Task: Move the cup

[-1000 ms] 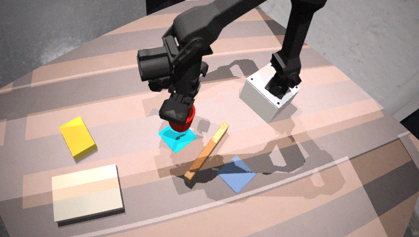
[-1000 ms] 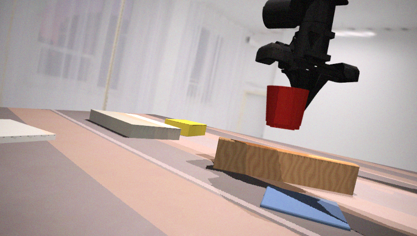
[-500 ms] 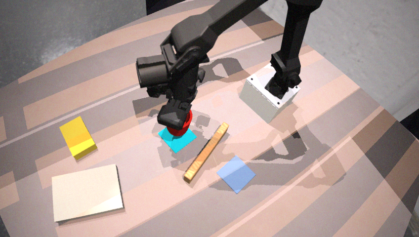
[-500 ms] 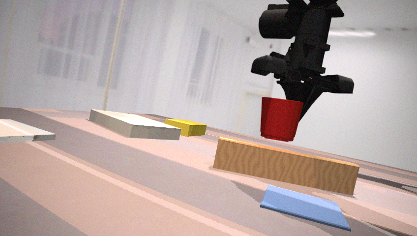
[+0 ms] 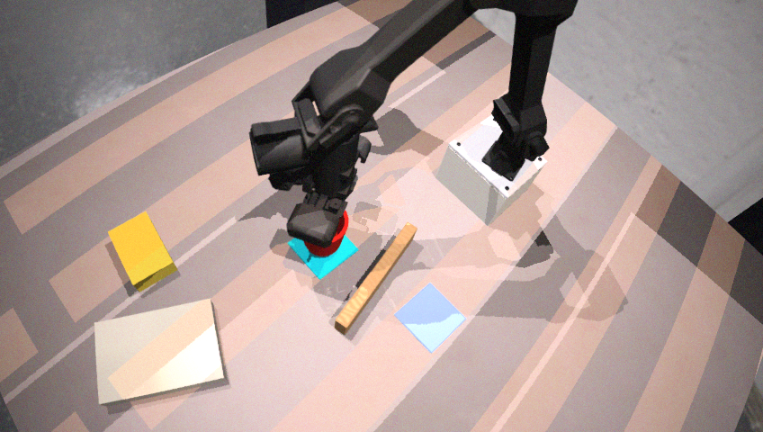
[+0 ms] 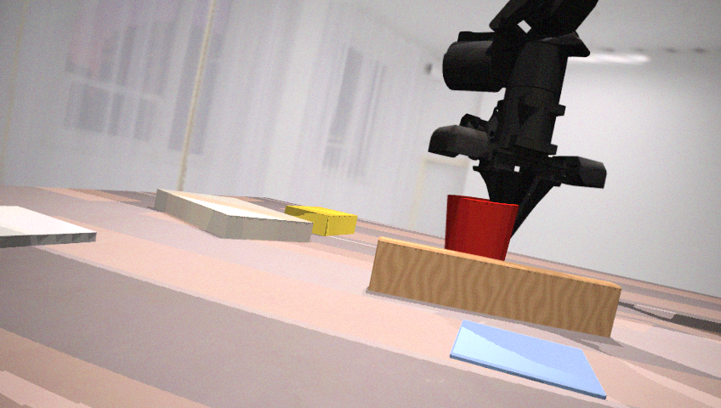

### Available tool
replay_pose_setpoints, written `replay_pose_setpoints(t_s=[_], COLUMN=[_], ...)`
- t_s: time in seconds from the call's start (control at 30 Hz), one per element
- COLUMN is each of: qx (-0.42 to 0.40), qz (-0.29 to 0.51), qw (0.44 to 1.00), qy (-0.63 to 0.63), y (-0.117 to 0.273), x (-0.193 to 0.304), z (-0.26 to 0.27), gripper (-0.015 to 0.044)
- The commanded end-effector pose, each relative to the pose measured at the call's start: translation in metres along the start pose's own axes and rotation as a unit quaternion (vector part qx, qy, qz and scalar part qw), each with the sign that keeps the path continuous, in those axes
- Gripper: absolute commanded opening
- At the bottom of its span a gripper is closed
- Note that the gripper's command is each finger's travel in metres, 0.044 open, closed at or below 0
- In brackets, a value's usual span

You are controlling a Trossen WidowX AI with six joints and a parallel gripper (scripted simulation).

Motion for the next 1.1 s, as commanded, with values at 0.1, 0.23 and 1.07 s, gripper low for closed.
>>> replay_pose_setpoints(t_s=[0.1,0.23,1.07], qx=[0.003,0.001,0.001], qz=[0.003,0.002,0.002], qw=[1.0,1.0,1.0], qy=[0.002,0.0,0.0], y=[-0.014,-0.0112,-0.0066], x=[0.0024,0.0011,0.0008], z=[-0.0016,-0.0007,-0.0005], gripper=[0.0,0.0,0.0128])
Point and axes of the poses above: the point midway between the two fingers, 35 mm back from their tips, its own y axis back along the fingers, its own z axis across the jaws, x = y × z, the point moved 9 cm from there along y, back along the fingers, and after that the axes turned 12 degrees about y, right-handed, at the moved point
